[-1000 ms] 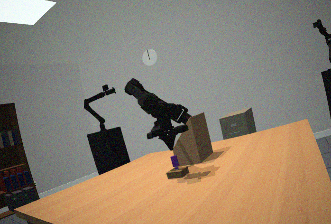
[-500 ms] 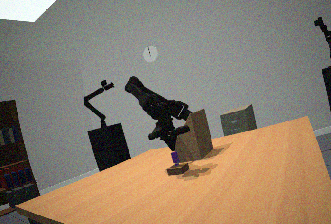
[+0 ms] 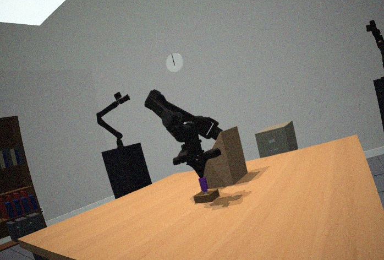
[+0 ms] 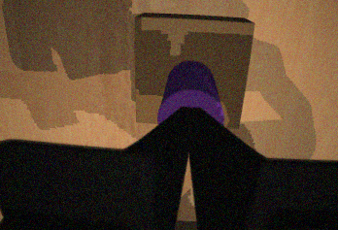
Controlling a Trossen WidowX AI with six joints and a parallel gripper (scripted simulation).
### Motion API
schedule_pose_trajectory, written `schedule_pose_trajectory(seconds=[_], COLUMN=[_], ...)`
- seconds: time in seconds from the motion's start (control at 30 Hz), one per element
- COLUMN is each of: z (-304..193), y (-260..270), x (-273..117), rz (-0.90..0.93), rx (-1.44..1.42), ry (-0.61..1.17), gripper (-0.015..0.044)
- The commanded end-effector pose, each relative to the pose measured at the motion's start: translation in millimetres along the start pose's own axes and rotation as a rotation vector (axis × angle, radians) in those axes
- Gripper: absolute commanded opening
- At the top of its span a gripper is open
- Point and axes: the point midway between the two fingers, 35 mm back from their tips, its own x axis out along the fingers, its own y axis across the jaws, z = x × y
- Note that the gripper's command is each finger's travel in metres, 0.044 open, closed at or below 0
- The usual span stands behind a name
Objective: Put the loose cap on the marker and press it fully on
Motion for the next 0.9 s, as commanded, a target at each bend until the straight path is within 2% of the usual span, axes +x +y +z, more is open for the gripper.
schedule_pose_trajectory(seconds=[0.0,0.17,0.4,0.87], z=[2.2,1.6,1.1,1.1], y=[1.4,1.2,0.9,0.9], x=[-11.6,-87.0,-90.1,-90.1], rz=[0.005,0.004,0.004,0.004], rx=[0.002,0.001,0.001,0.001], ry=[-0.001,0.0,0.0,0.0], gripper=[0.0,0.0,0.0,0.0367])
